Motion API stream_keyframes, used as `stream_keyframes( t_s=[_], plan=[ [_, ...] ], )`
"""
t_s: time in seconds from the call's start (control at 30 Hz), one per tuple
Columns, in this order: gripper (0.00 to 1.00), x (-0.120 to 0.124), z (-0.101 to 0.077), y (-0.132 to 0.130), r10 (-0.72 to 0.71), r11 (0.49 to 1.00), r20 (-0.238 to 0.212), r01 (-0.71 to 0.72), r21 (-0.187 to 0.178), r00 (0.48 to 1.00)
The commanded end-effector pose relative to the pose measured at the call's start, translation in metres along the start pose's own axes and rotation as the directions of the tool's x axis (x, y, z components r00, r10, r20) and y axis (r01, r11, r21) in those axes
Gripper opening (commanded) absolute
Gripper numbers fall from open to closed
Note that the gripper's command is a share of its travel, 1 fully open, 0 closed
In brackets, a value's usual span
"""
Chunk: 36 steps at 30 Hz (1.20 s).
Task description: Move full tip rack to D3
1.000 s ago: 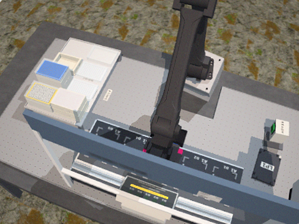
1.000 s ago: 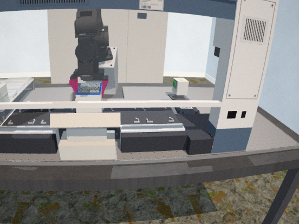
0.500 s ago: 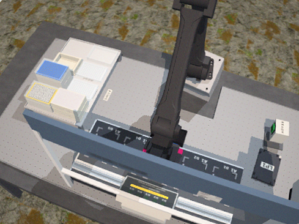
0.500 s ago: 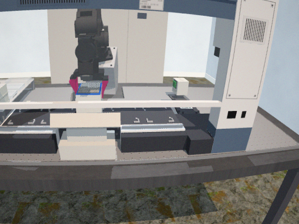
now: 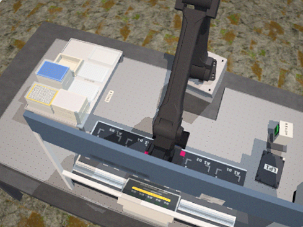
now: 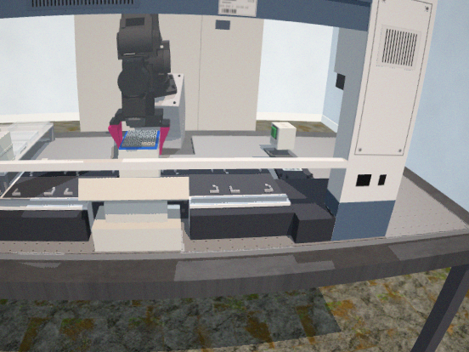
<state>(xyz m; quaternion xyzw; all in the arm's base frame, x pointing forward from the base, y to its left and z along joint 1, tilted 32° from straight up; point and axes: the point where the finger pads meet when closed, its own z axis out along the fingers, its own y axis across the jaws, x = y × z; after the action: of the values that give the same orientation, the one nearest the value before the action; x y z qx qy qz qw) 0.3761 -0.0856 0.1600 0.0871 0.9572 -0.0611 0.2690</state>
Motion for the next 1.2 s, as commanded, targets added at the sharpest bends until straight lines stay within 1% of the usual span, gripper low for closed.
stream_keyframes(
  t_s=[0.0,0.1,0.27,0.37,0.4,0.53,0.63,0.8,0.83,0.87,1.17],
  plan=[
    [0.0,-0.005,0.001,-0.005,-0.003,1.0,0.016,0.003,0.006,1.0],
    [0.0,-0.005,-0.001,-0.005,-0.003,1.0,0.023,0.003,0.006,1.0],
    [0.0,-0.004,0.003,-0.005,-0.003,1.0,0.016,0.003,0.006,1.0],
    [0.0,-0.004,0.003,-0.005,-0.003,1.0,0.018,0.003,0.006,1.0],
    [0.0,-0.004,0.0,-0.005,-0.003,1.0,0.023,0.003,0.006,1.0],
    [0.0,-0.004,0.005,-0.005,-0.003,1.0,0.015,0.003,0.006,1.0],
    [0.0,-0.005,0.004,-0.005,-0.003,1.0,0.022,0.003,0.006,1.0],
    [0.0,-0.004,0.008,-0.005,-0.003,1.0,0.015,0.003,0.006,1.0],
    [0.0,-0.004,0.007,-0.005,-0.003,1.0,0.019,0.003,0.006,1.0],
    [0.0,-0.013,0.0,-0.002,-0.001,1.0,0.035,0.001,0.001,0.999],
    [0.0,-0.013,0.0,-0.002,-0.001,1.0,0.035,0.001,0.001,0.999]
  ],
)
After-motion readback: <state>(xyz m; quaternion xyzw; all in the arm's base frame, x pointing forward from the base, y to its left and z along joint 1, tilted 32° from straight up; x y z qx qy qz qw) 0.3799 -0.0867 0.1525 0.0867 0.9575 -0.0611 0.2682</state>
